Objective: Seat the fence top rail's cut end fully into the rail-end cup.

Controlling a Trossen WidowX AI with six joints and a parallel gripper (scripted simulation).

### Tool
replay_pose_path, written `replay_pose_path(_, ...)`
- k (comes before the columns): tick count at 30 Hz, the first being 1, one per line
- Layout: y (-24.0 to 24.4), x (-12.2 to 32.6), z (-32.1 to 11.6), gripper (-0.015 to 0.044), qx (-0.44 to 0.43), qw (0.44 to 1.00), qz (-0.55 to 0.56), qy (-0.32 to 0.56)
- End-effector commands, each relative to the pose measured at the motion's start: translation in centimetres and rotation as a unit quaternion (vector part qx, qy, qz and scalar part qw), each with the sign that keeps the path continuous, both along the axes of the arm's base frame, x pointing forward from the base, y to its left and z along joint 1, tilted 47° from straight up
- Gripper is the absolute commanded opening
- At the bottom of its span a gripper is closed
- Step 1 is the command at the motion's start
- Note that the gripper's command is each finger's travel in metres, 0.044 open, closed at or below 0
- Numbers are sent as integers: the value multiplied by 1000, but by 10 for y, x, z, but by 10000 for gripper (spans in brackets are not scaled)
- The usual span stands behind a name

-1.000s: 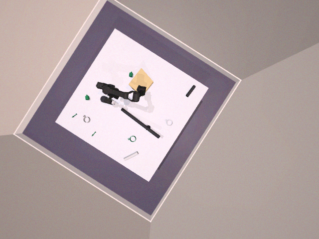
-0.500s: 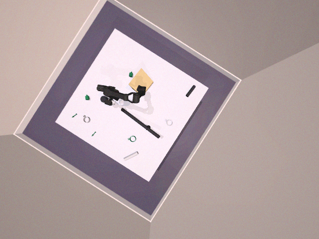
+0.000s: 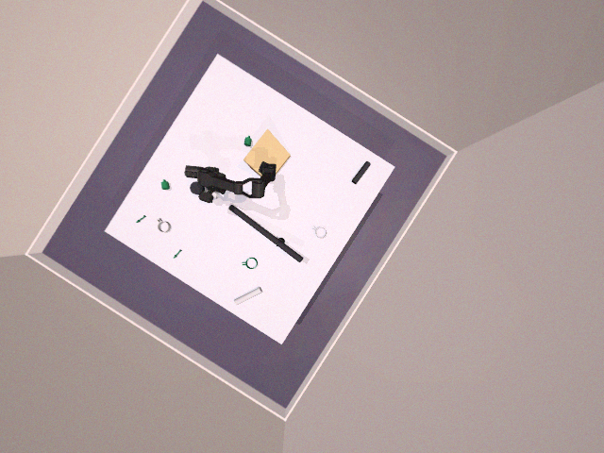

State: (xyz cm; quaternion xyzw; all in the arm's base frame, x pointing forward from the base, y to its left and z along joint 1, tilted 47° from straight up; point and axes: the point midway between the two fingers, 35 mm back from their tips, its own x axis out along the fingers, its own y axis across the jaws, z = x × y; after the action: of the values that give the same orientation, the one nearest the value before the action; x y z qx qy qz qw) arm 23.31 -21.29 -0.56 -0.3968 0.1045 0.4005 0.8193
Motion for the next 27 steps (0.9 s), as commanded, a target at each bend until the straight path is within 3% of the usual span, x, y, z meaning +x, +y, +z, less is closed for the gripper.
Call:
replay_pose_path(1, 8, 5, -4, 440, 6, 1000, 0, 1)
replay_pose_path(12, 17, 12, -9, 440, 7, 1000, 1, -1)
replay_pose_path(25, 17, 12, -9, 99, 7, 1000, 1, -1)
replay_pose_path(27, 17, 12, -9, 85, 7, 1000, 1, -1)
